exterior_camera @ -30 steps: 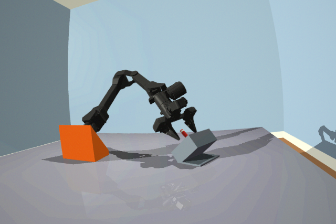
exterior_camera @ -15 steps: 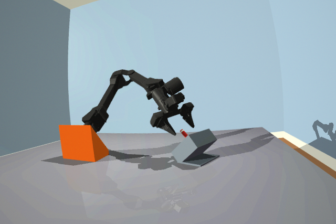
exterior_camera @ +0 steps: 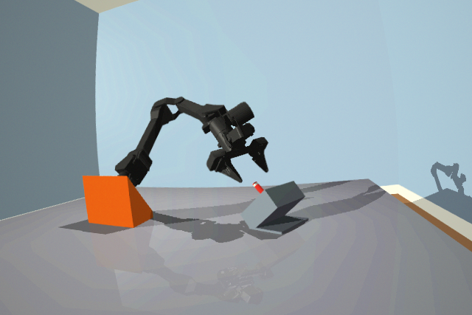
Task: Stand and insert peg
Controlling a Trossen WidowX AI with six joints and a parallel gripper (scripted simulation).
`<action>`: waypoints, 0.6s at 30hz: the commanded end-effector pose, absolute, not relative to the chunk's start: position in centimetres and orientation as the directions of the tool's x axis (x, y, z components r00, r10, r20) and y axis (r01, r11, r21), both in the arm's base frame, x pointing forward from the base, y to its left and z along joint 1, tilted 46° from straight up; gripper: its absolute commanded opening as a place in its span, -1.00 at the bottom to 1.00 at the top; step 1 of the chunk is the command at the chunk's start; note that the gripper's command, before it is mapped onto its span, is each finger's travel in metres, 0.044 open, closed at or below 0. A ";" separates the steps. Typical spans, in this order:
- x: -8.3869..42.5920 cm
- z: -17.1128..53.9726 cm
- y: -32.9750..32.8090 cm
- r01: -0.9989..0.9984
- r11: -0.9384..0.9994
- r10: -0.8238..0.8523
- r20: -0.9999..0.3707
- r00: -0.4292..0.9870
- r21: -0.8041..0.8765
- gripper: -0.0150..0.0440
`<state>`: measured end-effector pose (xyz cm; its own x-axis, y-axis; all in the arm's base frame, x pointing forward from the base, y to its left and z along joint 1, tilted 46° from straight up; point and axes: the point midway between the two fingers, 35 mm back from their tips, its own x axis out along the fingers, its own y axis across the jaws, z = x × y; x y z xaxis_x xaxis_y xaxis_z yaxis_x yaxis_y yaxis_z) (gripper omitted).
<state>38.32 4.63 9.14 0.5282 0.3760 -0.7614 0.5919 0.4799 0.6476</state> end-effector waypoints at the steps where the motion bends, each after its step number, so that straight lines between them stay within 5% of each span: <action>1: 37.9 10.0 4.4 0.585 0.482 0.379 -0.757 0.532 0.652 1.00; 18: 36.3 12.0 2.9 0.591 0.481 0.377 -0.761 0.528 0.648 1.00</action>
